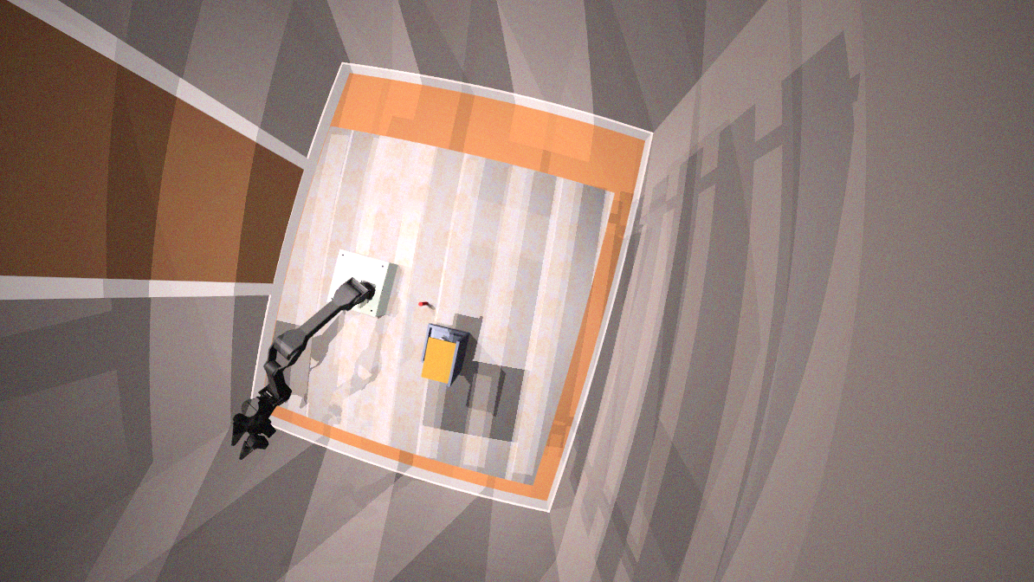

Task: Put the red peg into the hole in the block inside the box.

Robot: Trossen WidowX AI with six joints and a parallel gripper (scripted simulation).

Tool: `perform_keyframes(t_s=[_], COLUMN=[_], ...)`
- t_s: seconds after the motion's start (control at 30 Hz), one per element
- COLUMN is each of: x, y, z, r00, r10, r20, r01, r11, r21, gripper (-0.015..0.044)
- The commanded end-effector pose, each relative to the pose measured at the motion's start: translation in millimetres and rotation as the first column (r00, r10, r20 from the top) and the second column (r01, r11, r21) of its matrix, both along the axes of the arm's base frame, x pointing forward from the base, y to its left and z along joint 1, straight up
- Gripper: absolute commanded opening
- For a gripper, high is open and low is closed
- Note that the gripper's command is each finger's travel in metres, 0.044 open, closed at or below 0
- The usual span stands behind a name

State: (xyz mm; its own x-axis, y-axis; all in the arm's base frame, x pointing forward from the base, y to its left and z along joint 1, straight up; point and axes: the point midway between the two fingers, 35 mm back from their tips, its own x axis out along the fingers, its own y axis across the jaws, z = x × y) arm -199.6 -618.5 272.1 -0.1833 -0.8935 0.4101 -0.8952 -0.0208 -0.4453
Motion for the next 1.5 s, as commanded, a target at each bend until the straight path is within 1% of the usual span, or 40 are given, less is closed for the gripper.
perform_keyframes(t_s=[0.0, 0.03, 0.33, 0.4, 0.63, 0.83, 1.03, 1.23, 1.47], x=[1, 4, 57, 63, 105, 144, 182, 219, 261], y=[0, -1, -8, -6, -8, -6, -1, 8, 22], z=[0, 1, 11, 11, 19, 26, 31, 36, 41], r00=[1.0, 1.0, 0.942, 0.919, 0.799, 0.655, 0.486, 0.304, 0.086], r10=[0.004, 0.015, 0.199, 0.227, 0.332, 0.391, 0.413, 0.394, 0.327], r20=[0.005, 0.019, 0.269, 0.321, 0.501, 0.646, 0.77, 0.867, 0.941], r01=[-0.004, -0.015, -0.204, -0.233, -0.36, -0.457, -0.537, -0.598, -0.647], r11=[1.0, 1.0, 0.979, 0.972, 0.932, 0.886, 0.837, 0.788, 0.737], r21=[0.0, 0.001, -0.006, -0.02, -0.043, -0.073, -0.11, -0.148, -0.197], gripper=[0.0426, 0.044, 0.044, 0.044, 0.044, 0.044, 0.044, 0.044, 0.044])
